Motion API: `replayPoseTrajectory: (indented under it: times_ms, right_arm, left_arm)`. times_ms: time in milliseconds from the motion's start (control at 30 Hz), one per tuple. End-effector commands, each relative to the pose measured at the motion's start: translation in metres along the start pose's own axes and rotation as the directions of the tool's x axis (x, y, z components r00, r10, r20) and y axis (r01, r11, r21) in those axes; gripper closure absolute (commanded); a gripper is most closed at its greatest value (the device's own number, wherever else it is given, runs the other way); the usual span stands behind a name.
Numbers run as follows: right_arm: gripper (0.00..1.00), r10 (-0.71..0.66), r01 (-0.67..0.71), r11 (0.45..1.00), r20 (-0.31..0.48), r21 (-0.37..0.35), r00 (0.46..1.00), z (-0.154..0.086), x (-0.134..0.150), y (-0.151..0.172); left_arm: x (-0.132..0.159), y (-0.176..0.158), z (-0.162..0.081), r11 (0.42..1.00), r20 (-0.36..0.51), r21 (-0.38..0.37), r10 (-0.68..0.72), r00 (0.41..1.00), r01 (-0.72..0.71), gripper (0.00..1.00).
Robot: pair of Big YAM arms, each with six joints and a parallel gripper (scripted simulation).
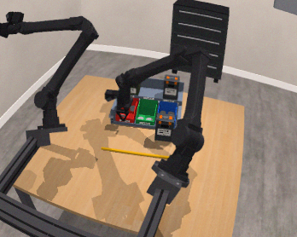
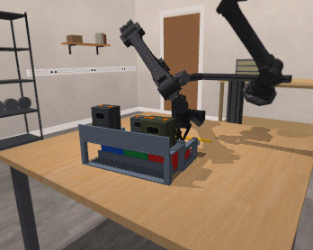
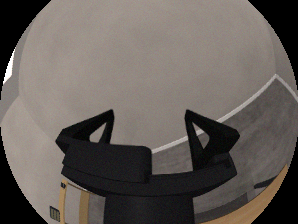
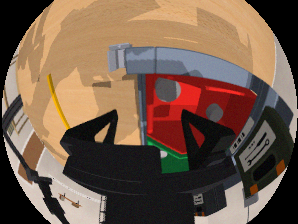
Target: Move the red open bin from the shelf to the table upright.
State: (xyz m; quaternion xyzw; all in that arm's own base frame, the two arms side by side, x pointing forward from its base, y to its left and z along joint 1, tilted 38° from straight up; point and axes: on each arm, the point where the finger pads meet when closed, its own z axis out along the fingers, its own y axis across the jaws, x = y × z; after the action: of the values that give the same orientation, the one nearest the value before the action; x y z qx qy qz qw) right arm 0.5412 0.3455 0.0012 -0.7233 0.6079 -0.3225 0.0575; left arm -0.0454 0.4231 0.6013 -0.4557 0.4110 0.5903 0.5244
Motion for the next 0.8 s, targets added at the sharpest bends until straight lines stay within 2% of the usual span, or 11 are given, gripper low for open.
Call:
replayPoseTrajectory:
  times_ms: [0, 600, 767]
  right_arm:
    - [0.10, 0.034, -0.036, 0.998, 0.039, 0.057, 0.999, -0.026, -0.010, -0.028]
    - [0.10, 0.007, -0.007, 1.000, 0.023, 0.026, 1.000, -0.014, -0.017, -0.014]
    - [0.10, 0.006, -0.006, 1.000, 0.023, 0.027, 1.000, -0.017, -0.015, -0.014]
  left_arm:
    - [-0.040, 0.005, -0.004, 1.000, 0.051, -0.008, -0.005, 0.999, 0.005, 0.00]
    - [-0.040, 0.005, -0.004, 1.000, 0.051, -0.008, -0.005, 0.999, 0.005, 0.00]
    - [-0.040, 0.005, -0.004, 1.000, 0.051, -0.008, -0.005, 0.999, 0.005, 0.00]
